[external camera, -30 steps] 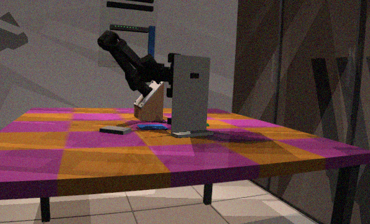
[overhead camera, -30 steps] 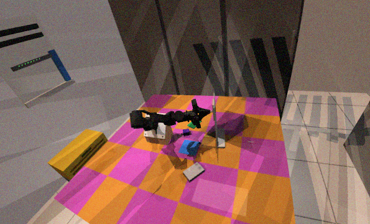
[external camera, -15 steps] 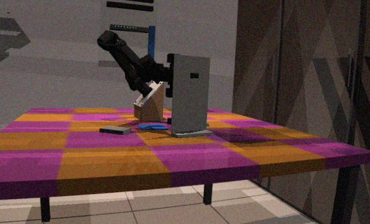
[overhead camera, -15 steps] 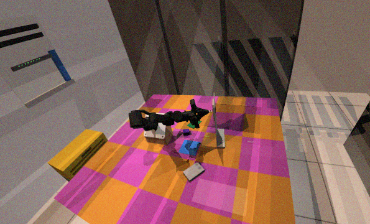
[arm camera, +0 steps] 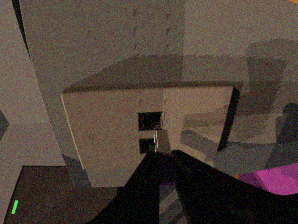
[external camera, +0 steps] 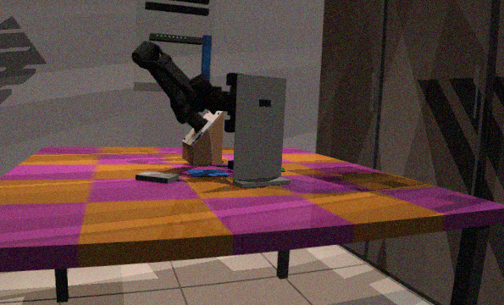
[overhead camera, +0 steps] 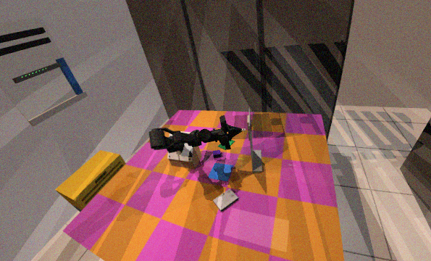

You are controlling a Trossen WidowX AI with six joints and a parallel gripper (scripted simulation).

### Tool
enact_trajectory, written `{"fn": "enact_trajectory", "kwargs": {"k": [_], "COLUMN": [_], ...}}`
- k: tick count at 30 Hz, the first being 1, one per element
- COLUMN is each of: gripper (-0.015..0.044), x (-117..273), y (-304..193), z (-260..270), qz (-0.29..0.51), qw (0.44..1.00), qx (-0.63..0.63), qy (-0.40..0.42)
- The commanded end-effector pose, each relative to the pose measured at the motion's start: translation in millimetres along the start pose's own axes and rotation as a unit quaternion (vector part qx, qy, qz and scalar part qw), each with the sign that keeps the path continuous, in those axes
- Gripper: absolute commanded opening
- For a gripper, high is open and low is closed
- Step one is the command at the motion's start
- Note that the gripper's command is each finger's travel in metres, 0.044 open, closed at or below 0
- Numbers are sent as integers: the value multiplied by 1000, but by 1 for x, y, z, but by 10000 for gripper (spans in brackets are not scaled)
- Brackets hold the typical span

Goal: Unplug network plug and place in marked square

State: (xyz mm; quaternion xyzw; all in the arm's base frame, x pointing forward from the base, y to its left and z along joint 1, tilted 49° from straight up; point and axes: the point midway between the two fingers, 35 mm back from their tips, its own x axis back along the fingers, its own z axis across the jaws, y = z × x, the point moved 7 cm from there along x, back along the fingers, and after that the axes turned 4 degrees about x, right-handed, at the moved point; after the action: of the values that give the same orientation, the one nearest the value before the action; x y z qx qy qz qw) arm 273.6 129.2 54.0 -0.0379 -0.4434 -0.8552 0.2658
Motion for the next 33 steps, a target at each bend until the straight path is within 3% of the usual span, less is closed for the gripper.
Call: {"fn": "enact_trajectory", "kwargs": {"k": [1,33], "gripper": [0,0], "x": [3,22], "y": [-1,-7], "z": [0,1], "qz": [-1,-1], "qw": [1000,1000], "qx": [-1,-1], "qy": [-1,-1]}}
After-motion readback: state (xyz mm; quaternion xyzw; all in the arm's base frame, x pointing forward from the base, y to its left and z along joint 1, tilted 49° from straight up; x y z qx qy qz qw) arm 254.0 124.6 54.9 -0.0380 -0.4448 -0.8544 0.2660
